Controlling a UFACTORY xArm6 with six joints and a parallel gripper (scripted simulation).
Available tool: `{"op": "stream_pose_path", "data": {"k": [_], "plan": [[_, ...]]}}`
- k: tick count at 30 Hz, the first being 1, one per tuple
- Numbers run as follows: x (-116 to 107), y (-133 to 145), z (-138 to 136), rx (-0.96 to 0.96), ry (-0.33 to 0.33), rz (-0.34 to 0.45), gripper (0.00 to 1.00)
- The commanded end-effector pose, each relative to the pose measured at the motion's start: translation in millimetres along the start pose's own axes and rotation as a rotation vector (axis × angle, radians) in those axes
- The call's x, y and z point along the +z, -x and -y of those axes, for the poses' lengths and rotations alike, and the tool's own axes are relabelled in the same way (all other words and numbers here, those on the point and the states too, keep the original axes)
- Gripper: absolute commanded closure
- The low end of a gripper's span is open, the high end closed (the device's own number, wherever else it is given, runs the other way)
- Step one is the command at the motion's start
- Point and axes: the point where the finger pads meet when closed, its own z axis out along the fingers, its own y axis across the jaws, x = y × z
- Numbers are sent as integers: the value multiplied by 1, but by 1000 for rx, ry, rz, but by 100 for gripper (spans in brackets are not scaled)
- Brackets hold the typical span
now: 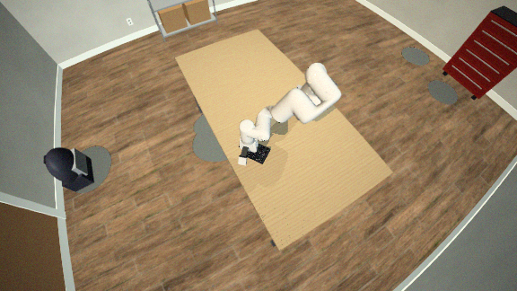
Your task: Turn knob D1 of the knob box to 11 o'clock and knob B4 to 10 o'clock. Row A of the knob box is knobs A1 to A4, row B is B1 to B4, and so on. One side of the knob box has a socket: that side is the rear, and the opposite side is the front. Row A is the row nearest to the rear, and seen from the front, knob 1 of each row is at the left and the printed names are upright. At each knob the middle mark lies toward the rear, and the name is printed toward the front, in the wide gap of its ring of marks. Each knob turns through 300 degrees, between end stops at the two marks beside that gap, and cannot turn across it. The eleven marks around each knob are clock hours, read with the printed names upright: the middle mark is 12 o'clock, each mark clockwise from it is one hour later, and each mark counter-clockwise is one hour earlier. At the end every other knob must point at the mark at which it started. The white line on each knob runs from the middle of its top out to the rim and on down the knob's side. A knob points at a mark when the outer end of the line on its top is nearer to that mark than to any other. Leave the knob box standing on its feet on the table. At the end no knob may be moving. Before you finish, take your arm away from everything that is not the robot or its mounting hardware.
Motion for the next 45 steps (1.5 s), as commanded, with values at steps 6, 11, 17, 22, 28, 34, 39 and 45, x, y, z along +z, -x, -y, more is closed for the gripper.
{"op": "stream_pose_path", "data": {"k": [6, 11, 17, 22, 28, 34, 39, 45], "plan": [[2, -1, -1, -1, 2, -2, 81], [2, -1, -1, -1, 2, -2, 81], [2, -1, -1, -1, 2, -2, 81], [2, -1, -1, -1, 2, -2, 81], [2, -1, -1, -1, 2, -2, 81], [2, -1, -1, -1, 2, -2, 81], [2, -1, -1, -1, 2, -2, 81], [2, -1, -1, -1, 2, -2, 92]]}}
